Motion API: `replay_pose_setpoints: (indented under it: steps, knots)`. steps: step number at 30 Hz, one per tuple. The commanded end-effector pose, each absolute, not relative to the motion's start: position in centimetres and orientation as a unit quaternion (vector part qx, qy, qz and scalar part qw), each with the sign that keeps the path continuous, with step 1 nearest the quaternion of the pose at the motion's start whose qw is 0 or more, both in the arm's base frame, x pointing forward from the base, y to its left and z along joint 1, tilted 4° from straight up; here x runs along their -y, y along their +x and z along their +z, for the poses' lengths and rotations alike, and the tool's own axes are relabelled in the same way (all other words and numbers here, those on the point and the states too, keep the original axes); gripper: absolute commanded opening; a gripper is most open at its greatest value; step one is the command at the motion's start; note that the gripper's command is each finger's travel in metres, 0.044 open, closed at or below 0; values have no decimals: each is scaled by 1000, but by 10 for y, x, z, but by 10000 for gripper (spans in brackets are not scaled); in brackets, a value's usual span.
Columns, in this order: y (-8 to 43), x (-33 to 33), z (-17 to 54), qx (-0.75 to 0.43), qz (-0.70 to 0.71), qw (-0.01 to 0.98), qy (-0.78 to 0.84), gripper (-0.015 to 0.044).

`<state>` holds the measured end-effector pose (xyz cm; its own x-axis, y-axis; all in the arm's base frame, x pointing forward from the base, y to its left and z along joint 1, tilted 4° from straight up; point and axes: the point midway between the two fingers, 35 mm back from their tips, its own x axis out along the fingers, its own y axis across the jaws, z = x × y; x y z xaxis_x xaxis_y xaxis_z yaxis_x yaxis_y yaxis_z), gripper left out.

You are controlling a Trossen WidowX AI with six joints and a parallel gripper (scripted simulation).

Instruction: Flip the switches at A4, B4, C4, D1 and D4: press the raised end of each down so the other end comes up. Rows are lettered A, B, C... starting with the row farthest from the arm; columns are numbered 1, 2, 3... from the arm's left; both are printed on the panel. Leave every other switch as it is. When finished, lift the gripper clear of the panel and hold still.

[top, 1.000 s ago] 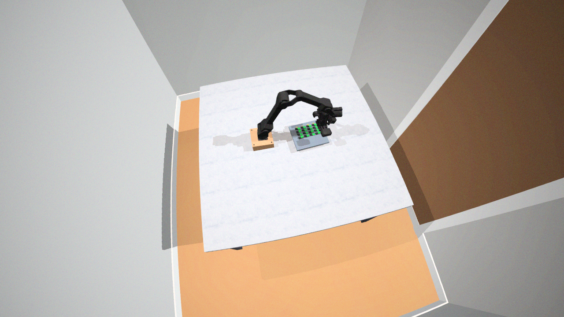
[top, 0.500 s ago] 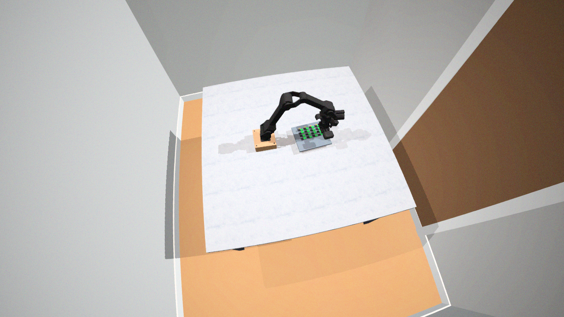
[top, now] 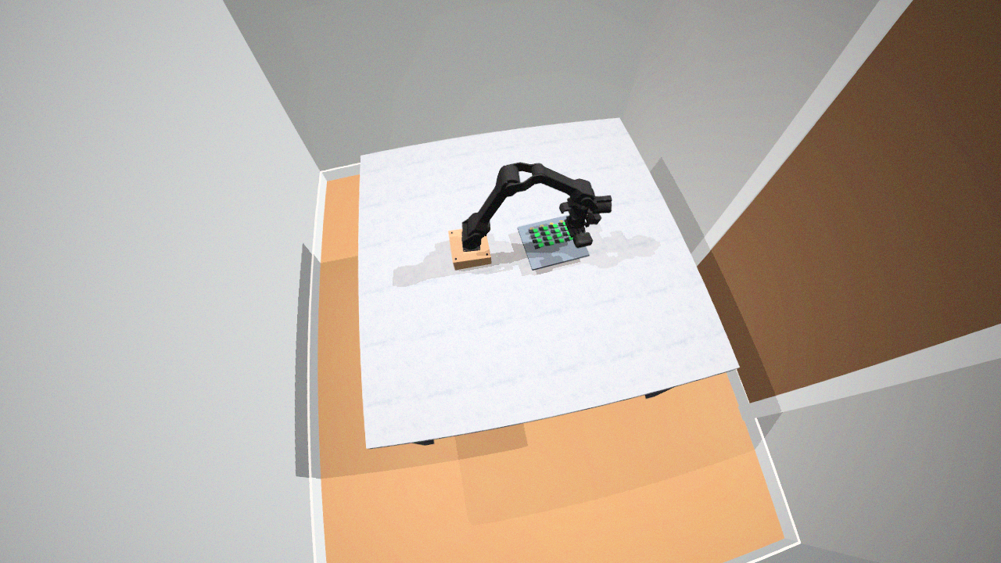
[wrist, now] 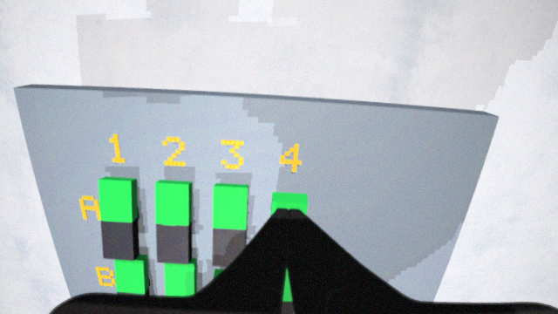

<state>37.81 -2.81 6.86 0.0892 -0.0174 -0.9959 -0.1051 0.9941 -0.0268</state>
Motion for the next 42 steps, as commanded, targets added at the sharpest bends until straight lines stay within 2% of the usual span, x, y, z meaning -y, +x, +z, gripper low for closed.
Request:
replay_pose_setpoints:
  steps: [1,42]
  knots:
    - [378,29,68,-675,30,736,-48,0]
    - [378,29,63,-675,30,736,-48,0]
